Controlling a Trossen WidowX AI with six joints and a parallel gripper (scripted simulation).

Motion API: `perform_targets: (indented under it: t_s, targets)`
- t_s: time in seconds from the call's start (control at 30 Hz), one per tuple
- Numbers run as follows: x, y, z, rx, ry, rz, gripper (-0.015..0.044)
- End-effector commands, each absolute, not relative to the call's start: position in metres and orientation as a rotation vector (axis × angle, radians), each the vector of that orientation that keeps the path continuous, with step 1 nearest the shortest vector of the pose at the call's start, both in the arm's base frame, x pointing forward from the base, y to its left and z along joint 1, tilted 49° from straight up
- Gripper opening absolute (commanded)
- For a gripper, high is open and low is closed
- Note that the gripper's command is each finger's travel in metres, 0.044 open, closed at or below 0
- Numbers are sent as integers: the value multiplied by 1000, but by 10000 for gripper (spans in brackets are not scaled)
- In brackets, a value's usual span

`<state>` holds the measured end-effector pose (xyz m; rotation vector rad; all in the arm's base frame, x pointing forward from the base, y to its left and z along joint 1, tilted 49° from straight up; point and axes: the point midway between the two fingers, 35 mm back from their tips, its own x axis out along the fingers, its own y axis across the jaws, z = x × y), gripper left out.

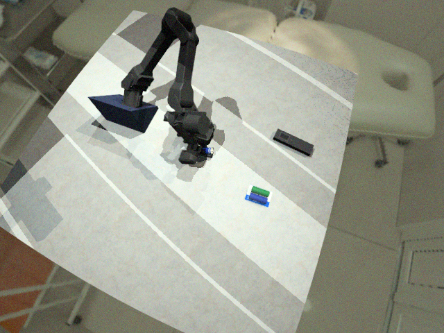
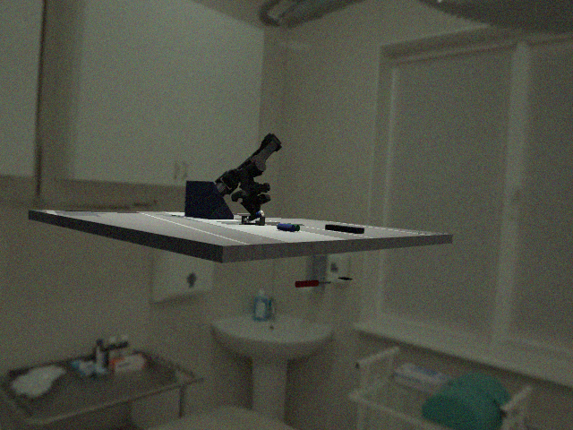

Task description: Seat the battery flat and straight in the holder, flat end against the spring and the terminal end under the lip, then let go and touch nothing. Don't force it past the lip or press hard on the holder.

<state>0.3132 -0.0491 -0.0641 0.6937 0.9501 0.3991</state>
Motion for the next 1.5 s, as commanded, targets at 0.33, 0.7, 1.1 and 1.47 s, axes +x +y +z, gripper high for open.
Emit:
perform_targets:
  t_s: [0.33,0.7,1.1,1.47]
  targets:
    - [307,-42,-64,713,898,364,76]
    - [302,-39,-64,715,883,351,76]
    - [292,-37,-66,714,885,350,76]
    - [285,-36,-67,711,889,347,76]
